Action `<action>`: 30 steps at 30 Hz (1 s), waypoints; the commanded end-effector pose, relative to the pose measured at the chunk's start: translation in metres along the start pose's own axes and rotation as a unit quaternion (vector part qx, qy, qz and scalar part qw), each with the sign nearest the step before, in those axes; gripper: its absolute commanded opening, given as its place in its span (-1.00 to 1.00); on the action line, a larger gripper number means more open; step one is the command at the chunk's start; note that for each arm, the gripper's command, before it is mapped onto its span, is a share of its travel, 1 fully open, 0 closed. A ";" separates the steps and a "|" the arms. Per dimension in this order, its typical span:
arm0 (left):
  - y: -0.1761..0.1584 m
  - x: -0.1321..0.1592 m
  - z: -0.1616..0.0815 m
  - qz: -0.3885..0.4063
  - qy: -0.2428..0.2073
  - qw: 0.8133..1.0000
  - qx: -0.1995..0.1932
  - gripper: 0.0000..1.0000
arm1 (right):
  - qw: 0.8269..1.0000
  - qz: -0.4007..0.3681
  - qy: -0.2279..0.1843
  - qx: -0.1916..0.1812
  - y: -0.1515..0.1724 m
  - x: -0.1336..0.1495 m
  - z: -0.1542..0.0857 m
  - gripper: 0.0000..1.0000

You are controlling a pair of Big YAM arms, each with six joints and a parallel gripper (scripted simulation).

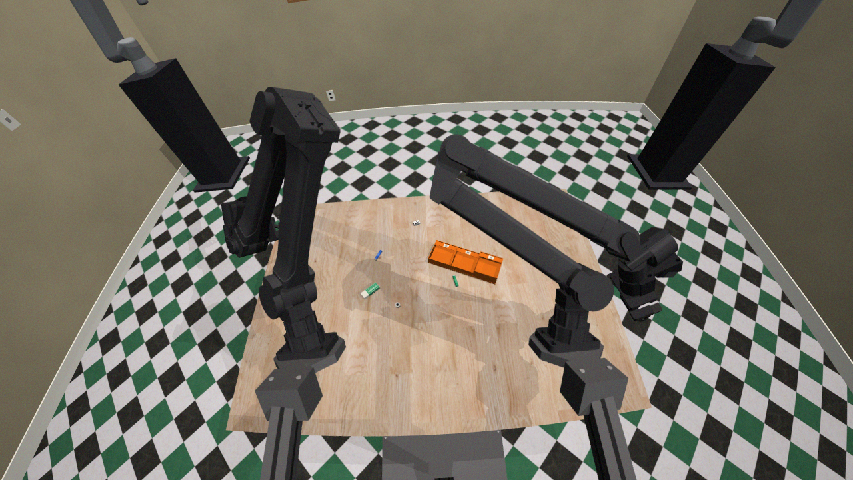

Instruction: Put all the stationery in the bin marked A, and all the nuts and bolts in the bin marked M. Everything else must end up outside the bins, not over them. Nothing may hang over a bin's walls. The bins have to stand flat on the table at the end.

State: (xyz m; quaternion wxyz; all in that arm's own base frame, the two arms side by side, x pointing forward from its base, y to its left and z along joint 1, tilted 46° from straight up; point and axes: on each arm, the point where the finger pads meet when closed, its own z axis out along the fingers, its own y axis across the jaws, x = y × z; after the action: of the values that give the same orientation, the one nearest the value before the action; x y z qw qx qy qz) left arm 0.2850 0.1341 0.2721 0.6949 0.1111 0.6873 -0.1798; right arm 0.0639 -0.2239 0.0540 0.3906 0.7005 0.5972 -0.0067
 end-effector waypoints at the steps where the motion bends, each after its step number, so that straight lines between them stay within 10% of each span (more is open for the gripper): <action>1: 0.000 -0.002 0.000 0.003 -0.001 1.000 0.000 1.00 | 1.000 -0.001 -0.002 0.000 0.001 -0.002 -0.001 1.00; 30: 0.000 -0.002 0.000 0.003 -0.001 1.000 0.000 1.00 | 1.000 -0.001 -0.002 0.000 -0.003 -0.011 -0.017 1.00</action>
State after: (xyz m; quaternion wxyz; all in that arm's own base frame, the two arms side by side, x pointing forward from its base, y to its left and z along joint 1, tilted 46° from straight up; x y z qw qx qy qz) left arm 0.2850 0.1341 0.2721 0.6949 0.1111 0.6873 -0.1798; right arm 0.0608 -0.2159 0.0501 0.3842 0.7087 0.5917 0.0105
